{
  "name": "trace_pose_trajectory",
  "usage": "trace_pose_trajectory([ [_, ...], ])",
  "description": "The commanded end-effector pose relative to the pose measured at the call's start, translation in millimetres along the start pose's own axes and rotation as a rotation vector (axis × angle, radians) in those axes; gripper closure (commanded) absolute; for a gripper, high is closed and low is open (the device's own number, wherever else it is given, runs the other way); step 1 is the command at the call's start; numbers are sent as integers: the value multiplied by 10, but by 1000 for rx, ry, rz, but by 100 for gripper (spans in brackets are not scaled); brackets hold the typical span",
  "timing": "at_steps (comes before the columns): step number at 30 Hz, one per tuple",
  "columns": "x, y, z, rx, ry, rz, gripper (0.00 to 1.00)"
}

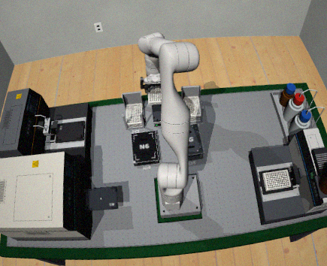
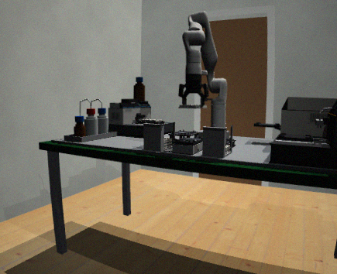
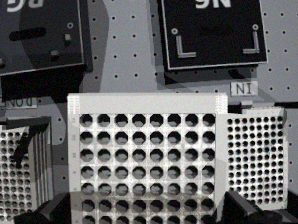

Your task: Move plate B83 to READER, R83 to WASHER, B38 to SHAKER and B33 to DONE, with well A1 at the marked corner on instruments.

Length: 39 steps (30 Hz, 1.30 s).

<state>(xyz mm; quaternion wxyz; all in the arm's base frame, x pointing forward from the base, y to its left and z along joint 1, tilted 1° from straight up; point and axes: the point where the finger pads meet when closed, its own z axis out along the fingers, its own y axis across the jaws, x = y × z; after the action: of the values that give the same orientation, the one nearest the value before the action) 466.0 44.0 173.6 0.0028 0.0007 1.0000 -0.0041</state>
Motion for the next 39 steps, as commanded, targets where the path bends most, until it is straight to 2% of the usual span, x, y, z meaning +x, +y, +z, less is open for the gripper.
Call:
trace_pose_trajectory([
  [1, 90, 65, -7, 1, -4, 40, 6],
  [39, 971, 663, -3, 0, -3, 333, 6],
])
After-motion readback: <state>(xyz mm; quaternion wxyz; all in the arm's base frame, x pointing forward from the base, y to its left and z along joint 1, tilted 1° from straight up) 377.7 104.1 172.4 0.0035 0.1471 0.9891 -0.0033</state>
